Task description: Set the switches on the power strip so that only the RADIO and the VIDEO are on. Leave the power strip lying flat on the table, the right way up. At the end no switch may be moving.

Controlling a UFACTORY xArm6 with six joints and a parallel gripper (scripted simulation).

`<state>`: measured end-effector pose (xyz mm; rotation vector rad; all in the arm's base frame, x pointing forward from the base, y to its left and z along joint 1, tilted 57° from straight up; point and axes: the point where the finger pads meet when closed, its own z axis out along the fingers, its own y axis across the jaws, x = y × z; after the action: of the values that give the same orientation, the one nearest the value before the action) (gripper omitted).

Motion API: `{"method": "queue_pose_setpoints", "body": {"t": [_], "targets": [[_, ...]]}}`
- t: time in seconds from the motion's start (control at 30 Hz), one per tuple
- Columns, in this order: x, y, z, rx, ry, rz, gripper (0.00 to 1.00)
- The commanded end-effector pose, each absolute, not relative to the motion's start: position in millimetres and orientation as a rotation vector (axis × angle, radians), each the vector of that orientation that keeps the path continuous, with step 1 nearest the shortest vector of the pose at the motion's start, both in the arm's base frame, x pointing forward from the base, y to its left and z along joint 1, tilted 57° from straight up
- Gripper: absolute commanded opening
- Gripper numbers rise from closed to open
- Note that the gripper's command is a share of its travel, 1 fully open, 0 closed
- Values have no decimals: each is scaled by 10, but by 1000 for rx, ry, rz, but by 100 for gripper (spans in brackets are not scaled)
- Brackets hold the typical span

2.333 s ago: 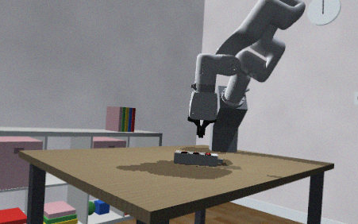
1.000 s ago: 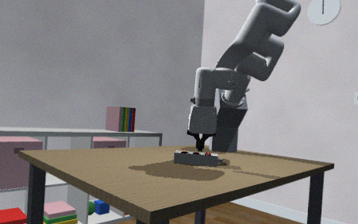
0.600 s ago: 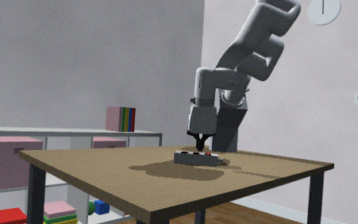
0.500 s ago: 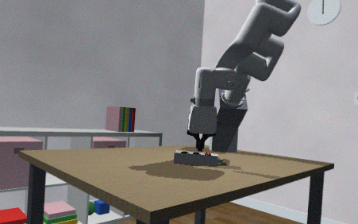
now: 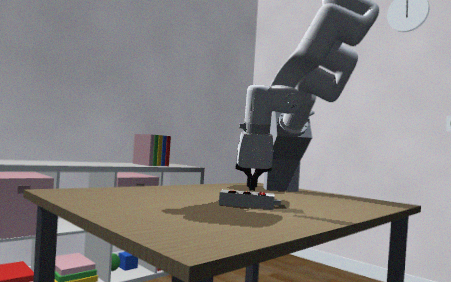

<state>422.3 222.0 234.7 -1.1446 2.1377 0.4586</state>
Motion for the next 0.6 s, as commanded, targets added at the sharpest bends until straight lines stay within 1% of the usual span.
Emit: {"method": "queue_pose_setpoints", "body": {"t": [0.0,0.57], "targets": [[4227,2218,2357,-1143,2136,458,0],[4184,2147,2421,-1143,2134,460,0]]}}
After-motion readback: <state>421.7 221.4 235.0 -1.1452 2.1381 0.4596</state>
